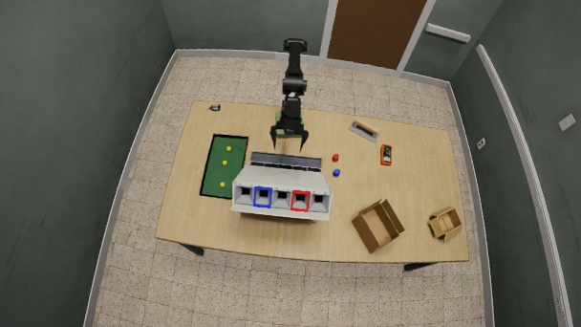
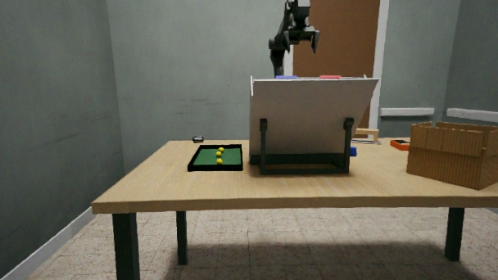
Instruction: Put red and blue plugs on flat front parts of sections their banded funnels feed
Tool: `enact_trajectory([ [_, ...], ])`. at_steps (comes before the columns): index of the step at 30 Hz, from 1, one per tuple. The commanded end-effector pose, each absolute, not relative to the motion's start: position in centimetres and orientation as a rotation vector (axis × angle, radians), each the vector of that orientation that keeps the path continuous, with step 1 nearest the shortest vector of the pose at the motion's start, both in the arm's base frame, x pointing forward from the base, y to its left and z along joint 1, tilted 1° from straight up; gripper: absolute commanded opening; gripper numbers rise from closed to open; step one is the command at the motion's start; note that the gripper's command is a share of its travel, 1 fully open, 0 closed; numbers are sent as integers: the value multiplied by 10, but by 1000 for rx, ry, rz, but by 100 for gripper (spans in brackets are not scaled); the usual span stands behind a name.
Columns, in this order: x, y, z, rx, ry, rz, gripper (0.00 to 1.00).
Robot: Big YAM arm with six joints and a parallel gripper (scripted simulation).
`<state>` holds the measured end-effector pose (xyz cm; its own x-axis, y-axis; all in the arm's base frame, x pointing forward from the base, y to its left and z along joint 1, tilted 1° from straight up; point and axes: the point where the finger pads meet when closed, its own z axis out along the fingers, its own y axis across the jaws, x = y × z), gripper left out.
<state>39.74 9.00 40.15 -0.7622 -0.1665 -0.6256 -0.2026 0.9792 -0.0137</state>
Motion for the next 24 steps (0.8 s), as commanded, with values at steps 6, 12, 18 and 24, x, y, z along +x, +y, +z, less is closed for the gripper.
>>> enact_trajectory([
  [6, 441, 92, 463, -230, 2265, 79, 100],
  [12, 448, 94, 470, -224, 2236, 83, 100],
  [18, 453, 95, 475, -223, 2214, 84, 100],
  [24, 454, 95, 476, -223, 2210, 85, 100],
])
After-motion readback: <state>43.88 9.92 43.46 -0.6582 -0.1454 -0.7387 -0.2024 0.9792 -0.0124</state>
